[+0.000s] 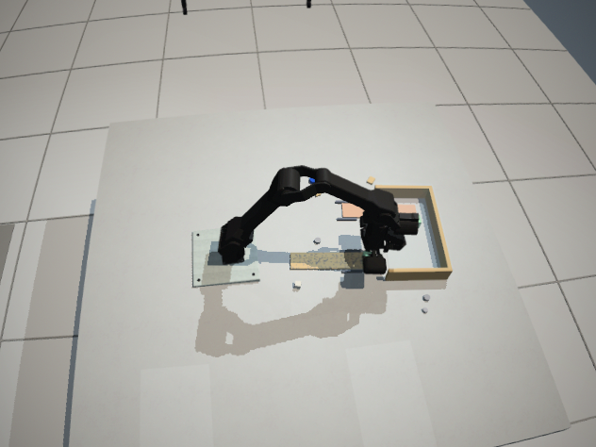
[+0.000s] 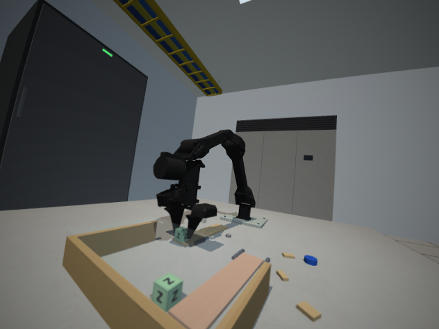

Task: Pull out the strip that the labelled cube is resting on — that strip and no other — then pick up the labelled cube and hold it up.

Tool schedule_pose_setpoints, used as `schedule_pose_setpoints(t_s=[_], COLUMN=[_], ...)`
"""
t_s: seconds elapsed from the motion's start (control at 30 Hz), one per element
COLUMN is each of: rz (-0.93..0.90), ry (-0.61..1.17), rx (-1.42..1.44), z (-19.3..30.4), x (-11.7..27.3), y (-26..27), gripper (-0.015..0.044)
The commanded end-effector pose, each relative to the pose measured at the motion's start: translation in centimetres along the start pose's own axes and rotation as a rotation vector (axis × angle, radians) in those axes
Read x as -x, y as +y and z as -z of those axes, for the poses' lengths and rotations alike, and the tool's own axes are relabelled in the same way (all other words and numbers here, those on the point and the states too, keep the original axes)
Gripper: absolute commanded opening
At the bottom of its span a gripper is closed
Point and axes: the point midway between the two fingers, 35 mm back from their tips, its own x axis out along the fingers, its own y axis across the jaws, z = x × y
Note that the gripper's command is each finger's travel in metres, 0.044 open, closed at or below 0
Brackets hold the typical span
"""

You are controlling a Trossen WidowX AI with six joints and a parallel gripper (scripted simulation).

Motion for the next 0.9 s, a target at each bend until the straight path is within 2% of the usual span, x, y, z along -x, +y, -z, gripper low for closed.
schedule_pose_setpoints(t_s=[0.0,0.1,0.23,0.5,0.63,0.87], rz=[0.005,0.005,0.000,0.000,0.000,0.002], ry=[0.001,0.001,0.002,0.002,0.003,0.004], rx=[-0.006,-0.006,0.000,0.000,0.000,-0.003], z=[0.1,0.1,0.1,0.1,0.3,2.8], x=[-0.6,-0.6,-0.4,-0.4,-0.2,1.7], y=[0.0,0.0,0.0,0.0,0.0,0.1], gripper=[0.0250,0.0250,0.0145,0.0092,0.0000,0.0000])
